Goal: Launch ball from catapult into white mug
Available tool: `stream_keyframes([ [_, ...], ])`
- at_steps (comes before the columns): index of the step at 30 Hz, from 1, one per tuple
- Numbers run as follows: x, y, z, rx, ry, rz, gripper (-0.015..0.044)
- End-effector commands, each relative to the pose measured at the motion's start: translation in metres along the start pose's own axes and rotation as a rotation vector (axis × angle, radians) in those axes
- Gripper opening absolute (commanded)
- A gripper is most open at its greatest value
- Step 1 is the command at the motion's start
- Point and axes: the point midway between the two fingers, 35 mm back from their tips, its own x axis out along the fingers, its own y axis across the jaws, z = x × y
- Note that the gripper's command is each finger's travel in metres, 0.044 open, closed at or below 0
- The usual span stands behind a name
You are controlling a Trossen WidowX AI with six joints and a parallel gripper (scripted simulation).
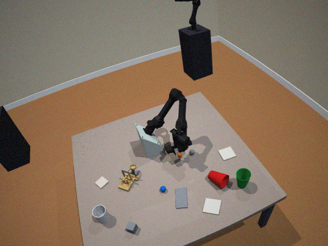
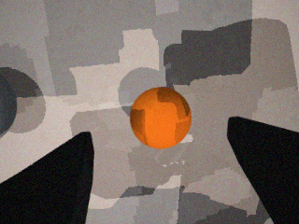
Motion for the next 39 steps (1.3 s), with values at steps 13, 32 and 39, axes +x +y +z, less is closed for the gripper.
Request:
stream_keyframes([
  [13,0.027,-0.002,-0.002,0.011,0.005,-0.004,0.0300],
  [32,0.028,-0.002,-0.001,0.009,0.002,-0.004,0.0050],
  [39,0.008,-0.006,0.013,-0.021,-0.040,-0.009,0.0000],
])
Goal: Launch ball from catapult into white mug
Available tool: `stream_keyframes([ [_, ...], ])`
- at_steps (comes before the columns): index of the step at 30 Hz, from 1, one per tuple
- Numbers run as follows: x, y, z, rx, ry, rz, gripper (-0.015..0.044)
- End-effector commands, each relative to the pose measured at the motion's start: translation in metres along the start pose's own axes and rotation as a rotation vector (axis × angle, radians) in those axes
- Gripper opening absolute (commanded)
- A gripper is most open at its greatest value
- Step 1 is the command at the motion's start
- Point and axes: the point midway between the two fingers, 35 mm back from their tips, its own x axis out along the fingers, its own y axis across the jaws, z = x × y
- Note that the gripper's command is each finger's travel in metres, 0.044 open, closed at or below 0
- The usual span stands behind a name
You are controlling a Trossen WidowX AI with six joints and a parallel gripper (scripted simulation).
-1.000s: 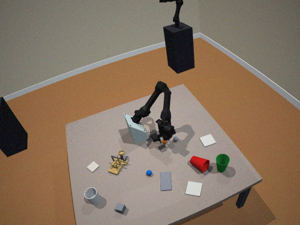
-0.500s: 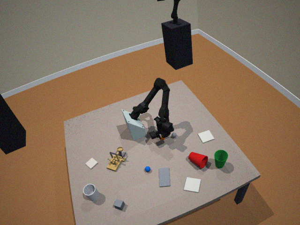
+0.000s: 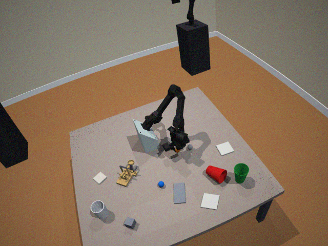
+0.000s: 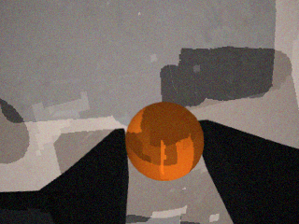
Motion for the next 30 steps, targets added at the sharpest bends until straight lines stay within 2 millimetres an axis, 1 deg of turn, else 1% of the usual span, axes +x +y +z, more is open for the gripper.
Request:
stream_keyframes([
  [1,-0.012,-0.001,0.007,-0.013,-0.017,-0.006,0.0000],
  [3,-0.018,-0.002,0.007,-0.012,-0.015,-0.011,0.0000],
  [11,-0.055,-0.006,0.005,-0.001,0.003,-0.026,0.0000],
  [23,-0.112,0.001,-0.010,0.018,0.027,-0.007,0.0000],
  [25,-0.115,0.001,-0.012,0.019,0.028,-0.004,0.0000],
  [30,-0.116,0.000,-0.011,0.024,0.029,-0.006,0.0000],
])
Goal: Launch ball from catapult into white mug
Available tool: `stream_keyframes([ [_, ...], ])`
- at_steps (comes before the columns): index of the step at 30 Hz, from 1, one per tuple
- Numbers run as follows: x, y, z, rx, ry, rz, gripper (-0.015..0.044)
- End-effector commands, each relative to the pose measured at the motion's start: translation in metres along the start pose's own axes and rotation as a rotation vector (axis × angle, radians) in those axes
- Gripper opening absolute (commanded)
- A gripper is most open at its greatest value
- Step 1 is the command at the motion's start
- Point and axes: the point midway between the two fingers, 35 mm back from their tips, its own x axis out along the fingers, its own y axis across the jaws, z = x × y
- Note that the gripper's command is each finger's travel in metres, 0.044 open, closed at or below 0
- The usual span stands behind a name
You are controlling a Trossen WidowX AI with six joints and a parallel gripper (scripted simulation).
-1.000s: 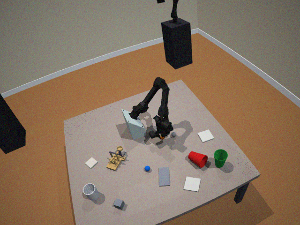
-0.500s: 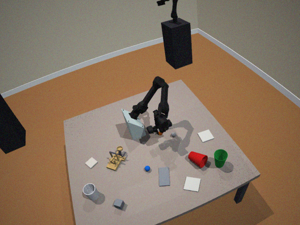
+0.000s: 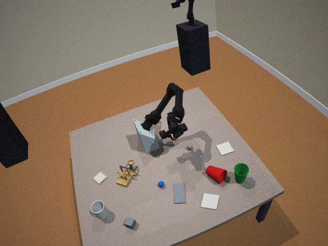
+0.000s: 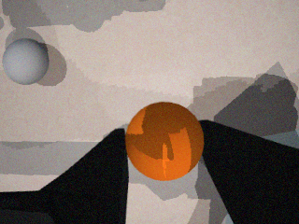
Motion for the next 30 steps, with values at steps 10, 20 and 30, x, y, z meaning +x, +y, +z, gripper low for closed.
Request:
stream_keyframes([
  [10,-0.008,-0.033,0.017,0.120,0.021,-0.042,0.0000],
  [20,-0.013,-0.067,0.038,0.215,0.050,-0.055,0.0000],
  [30,-0.017,-0.107,0.053,0.308,0.082,-0.058,0.0000],
])
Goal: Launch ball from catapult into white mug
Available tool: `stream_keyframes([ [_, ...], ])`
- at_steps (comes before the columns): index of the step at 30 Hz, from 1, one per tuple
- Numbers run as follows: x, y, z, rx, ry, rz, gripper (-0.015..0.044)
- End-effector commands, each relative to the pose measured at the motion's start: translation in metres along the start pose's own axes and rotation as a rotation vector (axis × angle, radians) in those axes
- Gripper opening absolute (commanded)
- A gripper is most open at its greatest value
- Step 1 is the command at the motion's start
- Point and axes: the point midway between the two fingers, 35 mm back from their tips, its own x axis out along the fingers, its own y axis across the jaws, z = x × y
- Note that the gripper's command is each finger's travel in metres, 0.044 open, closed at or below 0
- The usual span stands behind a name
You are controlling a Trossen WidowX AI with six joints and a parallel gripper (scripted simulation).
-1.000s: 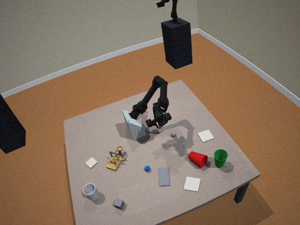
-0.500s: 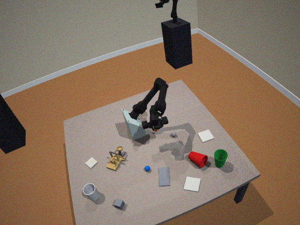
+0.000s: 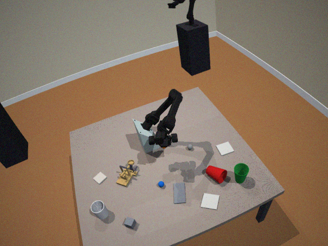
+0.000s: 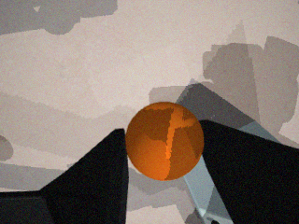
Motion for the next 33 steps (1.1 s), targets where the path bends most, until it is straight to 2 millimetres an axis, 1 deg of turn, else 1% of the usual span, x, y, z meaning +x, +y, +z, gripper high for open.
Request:
stream_keyframes([
  [1,-0.002,-0.017,0.011,0.038,0.015,-0.004,0.0000],
  [17,0.002,-0.081,0.038,0.175,0.081,0.010,0.0000],
  [25,0.008,-0.116,0.046,0.239,0.118,0.025,0.0000],
  [33,0.016,-0.151,0.048,0.297,0.156,0.047,0.0000],
])
